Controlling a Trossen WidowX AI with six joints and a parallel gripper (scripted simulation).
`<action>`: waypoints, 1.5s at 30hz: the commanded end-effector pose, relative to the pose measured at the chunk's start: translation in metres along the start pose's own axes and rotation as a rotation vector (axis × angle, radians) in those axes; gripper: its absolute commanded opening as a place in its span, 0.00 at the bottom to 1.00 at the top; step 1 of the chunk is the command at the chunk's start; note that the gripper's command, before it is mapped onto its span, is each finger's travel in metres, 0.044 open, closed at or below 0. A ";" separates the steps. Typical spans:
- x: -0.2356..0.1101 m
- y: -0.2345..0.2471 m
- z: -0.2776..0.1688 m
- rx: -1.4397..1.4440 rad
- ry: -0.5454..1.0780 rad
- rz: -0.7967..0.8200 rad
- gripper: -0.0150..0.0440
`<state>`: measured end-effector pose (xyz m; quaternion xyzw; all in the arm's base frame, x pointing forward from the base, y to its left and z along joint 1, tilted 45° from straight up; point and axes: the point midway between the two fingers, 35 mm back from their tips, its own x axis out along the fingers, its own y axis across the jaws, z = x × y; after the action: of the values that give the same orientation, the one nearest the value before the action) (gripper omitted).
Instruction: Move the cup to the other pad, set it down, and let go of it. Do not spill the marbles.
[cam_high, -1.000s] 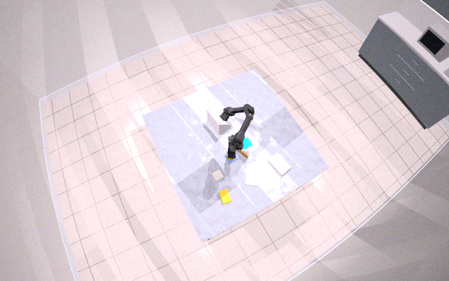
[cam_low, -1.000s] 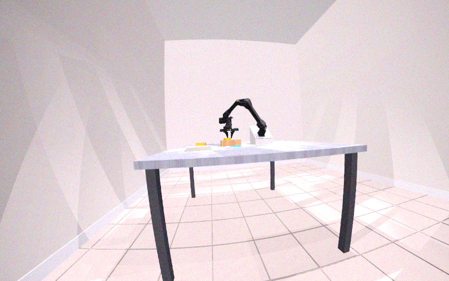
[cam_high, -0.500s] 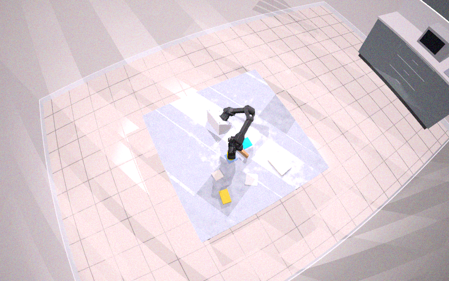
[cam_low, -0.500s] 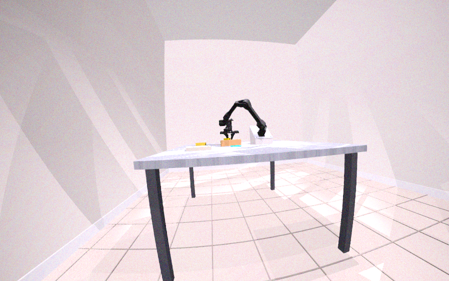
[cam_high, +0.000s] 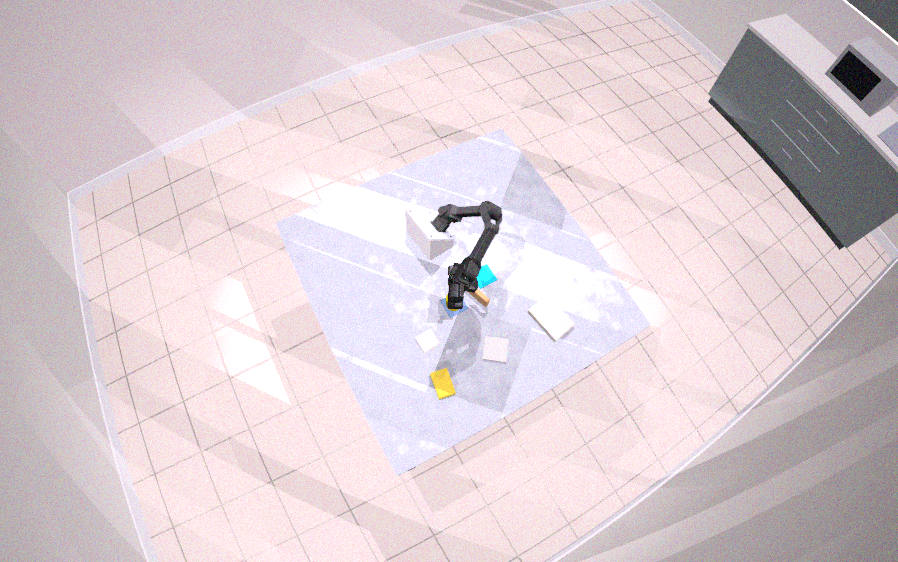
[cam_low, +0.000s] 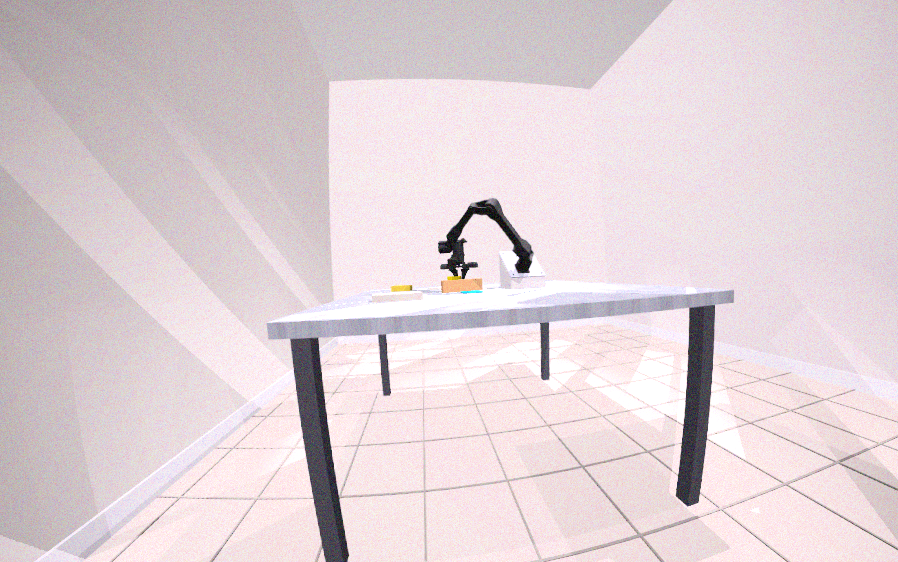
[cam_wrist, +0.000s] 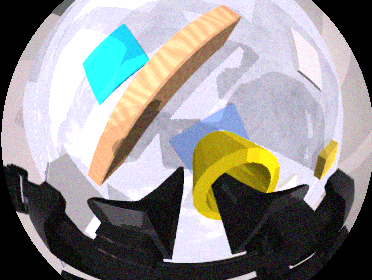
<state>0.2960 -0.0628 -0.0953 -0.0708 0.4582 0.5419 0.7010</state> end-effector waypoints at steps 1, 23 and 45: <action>0.000 0.000 0.000 -0.001 0.000 0.000 0.41; -0.026 -0.002 0.000 0.002 0.002 -0.002 0.25; -0.078 0.002 -0.002 0.014 -0.003 0.002 0.25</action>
<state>0.2940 -0.1178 -0.0390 -0.0649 0.4609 0.5395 0.7016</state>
